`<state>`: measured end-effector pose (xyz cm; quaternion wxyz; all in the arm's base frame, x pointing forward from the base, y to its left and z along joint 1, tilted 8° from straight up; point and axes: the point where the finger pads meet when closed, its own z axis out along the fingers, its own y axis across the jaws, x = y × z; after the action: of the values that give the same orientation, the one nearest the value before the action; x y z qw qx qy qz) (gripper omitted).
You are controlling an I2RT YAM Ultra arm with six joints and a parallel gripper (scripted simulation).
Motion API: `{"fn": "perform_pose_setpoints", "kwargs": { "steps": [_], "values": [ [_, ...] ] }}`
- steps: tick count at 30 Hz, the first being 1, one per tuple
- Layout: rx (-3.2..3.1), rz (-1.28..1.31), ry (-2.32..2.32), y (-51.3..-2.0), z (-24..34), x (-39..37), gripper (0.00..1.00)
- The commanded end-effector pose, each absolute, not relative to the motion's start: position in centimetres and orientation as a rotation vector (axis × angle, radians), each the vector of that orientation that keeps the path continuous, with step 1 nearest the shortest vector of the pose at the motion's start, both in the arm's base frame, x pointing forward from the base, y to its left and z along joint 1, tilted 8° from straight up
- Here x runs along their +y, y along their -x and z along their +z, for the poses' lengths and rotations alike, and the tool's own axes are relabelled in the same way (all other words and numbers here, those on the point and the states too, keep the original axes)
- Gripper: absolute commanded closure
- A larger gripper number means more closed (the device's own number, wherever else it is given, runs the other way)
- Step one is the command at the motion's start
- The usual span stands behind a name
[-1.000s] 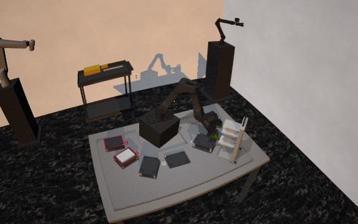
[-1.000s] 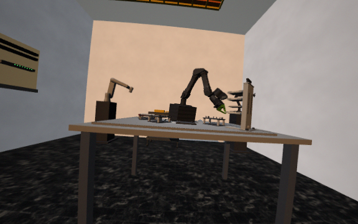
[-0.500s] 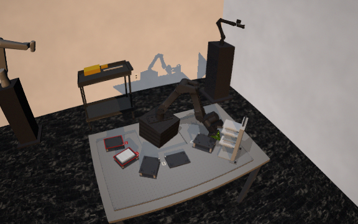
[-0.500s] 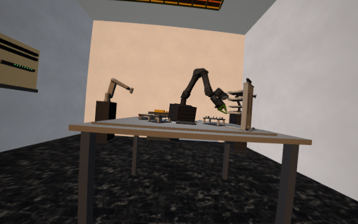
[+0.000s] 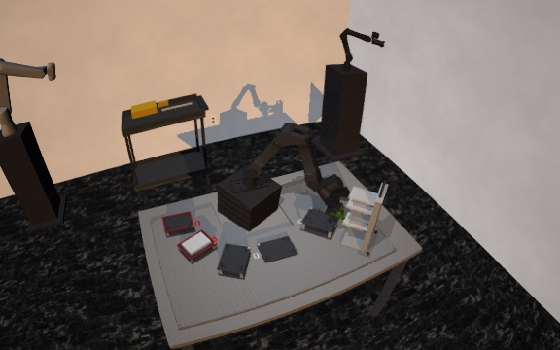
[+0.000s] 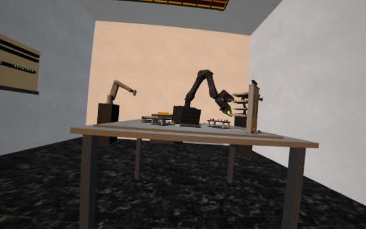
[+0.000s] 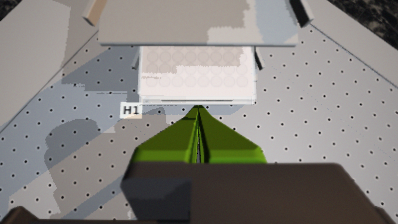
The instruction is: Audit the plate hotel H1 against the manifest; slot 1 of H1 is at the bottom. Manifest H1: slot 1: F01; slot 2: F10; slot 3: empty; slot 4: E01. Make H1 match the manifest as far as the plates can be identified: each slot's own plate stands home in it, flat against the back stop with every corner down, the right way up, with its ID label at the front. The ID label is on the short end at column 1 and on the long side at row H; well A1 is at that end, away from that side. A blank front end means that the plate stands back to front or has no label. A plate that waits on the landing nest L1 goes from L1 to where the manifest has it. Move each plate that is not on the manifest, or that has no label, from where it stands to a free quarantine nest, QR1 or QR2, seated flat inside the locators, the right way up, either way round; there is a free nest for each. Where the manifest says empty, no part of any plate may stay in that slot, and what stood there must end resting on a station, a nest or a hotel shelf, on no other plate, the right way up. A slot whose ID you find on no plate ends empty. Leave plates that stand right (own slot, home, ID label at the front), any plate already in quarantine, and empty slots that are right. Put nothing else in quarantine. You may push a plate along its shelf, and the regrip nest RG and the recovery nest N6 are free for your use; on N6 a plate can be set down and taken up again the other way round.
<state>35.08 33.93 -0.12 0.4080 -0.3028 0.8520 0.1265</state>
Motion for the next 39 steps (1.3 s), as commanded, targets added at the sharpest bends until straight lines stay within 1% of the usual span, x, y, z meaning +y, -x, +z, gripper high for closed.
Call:
{"fn": "perform_pose_setpoints", "kwargs": {
  "steps": [1, 24, 39],
  "values": [
    [2.106, 0.337, 0.744, -35.8, 1.3, 34.6, 1.00],
    [2.106, 0.337, 0.744, -35.8, 1.3, 34.6, 1.00],
    [2.107, 0.337, 0.744, -34.1, 1.0, 33.3, 1.00]
  ]
}}
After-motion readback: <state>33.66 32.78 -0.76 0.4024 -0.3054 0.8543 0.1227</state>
